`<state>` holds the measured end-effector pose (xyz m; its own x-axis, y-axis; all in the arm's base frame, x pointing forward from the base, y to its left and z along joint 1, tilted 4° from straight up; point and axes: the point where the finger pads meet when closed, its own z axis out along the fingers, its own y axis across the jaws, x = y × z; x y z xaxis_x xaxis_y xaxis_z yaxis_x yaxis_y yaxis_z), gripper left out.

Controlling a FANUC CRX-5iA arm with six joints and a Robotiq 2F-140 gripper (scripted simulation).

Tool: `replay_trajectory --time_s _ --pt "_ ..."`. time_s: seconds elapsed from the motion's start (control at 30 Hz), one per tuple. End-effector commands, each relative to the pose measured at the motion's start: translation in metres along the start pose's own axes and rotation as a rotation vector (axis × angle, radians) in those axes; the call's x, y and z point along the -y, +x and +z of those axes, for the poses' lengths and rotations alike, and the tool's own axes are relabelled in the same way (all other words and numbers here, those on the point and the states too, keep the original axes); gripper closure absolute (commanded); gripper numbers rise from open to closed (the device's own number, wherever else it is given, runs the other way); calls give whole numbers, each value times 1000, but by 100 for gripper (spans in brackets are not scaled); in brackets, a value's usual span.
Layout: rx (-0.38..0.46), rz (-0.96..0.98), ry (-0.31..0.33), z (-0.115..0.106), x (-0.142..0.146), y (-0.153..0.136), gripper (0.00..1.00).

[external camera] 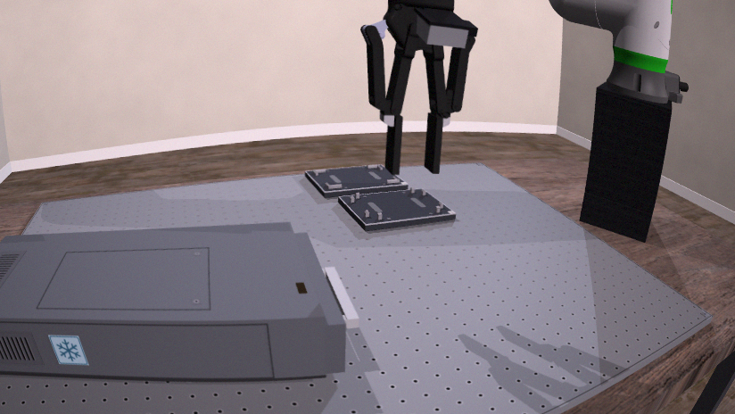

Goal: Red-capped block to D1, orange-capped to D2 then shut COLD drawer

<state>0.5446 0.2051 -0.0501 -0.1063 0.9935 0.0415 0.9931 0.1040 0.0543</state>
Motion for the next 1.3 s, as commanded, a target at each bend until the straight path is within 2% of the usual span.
replay_trajectory --time_s 0.0,0.87,1.27 --pt "0 0 -1 4 -9 7 66" --pt "0 0 -1 46 -78 59 66" --pt "0 0 -1 57 -79 60 66"
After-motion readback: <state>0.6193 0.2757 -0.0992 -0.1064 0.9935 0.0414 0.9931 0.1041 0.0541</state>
